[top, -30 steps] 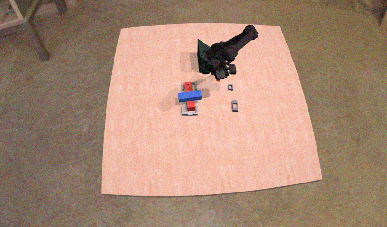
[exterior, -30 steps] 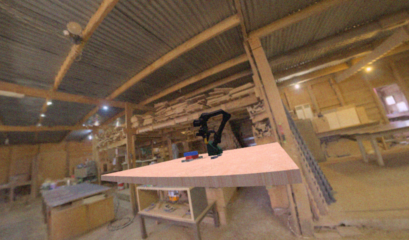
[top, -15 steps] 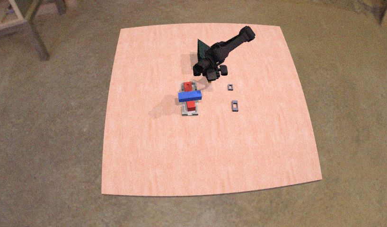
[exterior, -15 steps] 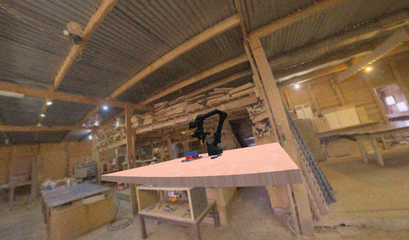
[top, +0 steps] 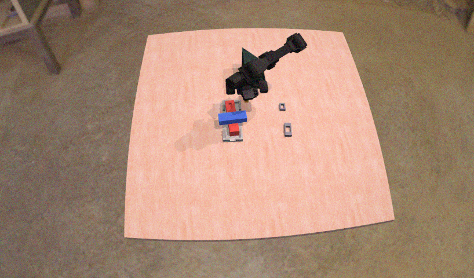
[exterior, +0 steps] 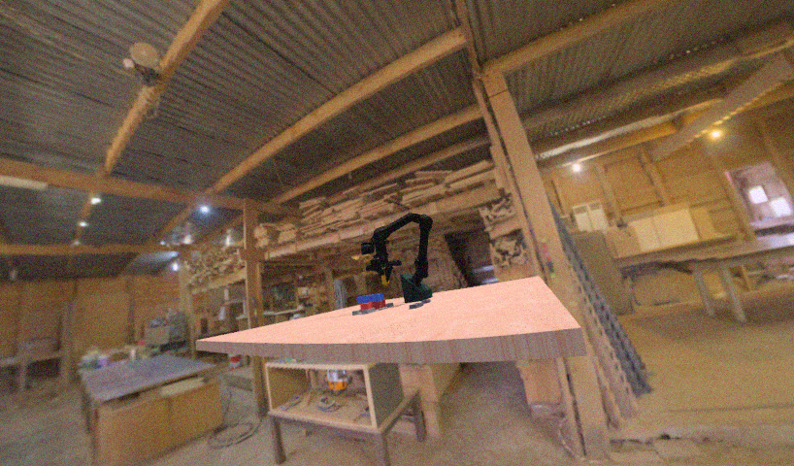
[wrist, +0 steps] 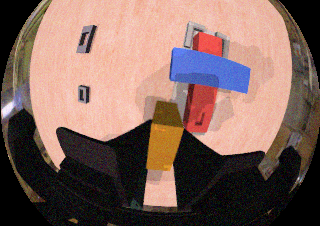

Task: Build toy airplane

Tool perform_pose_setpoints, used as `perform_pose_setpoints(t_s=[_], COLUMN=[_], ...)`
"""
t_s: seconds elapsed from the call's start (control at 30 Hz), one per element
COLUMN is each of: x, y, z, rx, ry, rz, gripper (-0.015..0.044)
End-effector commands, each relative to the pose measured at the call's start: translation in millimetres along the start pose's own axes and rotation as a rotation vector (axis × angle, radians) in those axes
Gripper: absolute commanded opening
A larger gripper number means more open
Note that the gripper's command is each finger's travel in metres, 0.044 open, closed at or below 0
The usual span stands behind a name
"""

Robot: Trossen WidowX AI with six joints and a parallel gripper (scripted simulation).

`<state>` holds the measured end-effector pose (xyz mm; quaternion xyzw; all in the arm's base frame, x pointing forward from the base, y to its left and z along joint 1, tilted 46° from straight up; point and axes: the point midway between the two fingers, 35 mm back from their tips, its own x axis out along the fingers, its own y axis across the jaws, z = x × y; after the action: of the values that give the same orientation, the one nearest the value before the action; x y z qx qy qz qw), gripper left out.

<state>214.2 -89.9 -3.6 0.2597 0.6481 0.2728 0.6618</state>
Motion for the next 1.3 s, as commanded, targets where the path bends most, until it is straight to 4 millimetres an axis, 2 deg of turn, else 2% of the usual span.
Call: perform_pose_setpoints(t_s=[0.0,0.67,0.73,0.83,1.27], x=[4,29,30,29,30], y=[-15,-71,-73,-73,-73], z=[-3,-26,-27,-26,-27], rx=[-0.016,-0.058,-0.059,-0.059,-0.059], ry=[0.000,0.000,0.000,0.000,0.000], rz=[-0.002,0.010,0.011,0.011,0.011], gripper=[0.0000,0.0000,0.0000,0.0067,0.0067])
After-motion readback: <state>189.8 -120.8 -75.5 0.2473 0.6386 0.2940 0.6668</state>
